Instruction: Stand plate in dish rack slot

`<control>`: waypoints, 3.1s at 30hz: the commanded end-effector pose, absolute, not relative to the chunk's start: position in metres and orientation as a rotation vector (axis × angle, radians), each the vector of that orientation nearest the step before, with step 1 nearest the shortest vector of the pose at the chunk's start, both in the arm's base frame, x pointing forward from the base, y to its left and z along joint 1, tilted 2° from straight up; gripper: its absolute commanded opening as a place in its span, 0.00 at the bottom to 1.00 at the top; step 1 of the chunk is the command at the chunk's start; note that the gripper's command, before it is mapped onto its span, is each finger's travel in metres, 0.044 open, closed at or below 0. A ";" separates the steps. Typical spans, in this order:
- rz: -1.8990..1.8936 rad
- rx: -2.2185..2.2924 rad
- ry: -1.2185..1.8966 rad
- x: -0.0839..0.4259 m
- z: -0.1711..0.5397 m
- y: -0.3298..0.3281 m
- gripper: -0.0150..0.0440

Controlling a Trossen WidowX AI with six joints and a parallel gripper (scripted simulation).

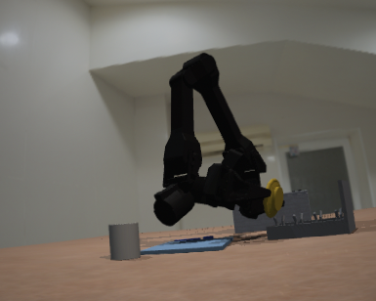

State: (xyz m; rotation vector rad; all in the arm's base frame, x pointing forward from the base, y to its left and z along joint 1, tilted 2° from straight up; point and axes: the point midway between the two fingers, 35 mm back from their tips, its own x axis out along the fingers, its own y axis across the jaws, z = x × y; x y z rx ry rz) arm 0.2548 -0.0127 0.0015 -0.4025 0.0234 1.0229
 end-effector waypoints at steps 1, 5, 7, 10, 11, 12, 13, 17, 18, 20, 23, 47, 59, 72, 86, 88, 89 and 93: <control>1.021 -0.396 0.021 0.256 0.003 -0.009 0.25; 1.022 -0.399 0.023 0.259 0.002 -0.006 0.25; 1.022 -0.400 0.023 0.260 0.003 -0.004 0.25; 1.023 -0.402 0.022 0.263 0.003 -0.001 0.25; 1.023 -0.402 0.023 0.263 0.003 0.000 0.25; 1.023 -0.403 0.024 0.264 0.003 0.001 0.25; 1.023 -0.404 0.024 0.264 0.003 0.002 0.25; 1.022 -0.406 0.025 0.267 0.003 0.005 0.25; 1.022 -0.406 0.025 0.268 0.004 0.006 0.25; 1.022 -0.406 0.025 0.268 0.004 0.007 0.25; 1.022 -0.408 0.026 0.270 0.004 0.010 0.25; 1.020 -0.417 0.021 0.274 -0.012 0.014 0.25; 1.020 -0.417 0.021 0.274 -0.012 0.015 0.61; 1.020 -0.417 0.021 0.274 -0.012 0.015 0.93; 1.042 -0.379 0.027 0.279 0.029 0.018 0.93; 1.037 -0.379 0.023 0.279 0.049 0.017 0.93; 1.035 -0.379 0.021 0.278 0.059 0.017 0.93; 1.024 -0.384 0.007 0.271 0.098 0.020 0.93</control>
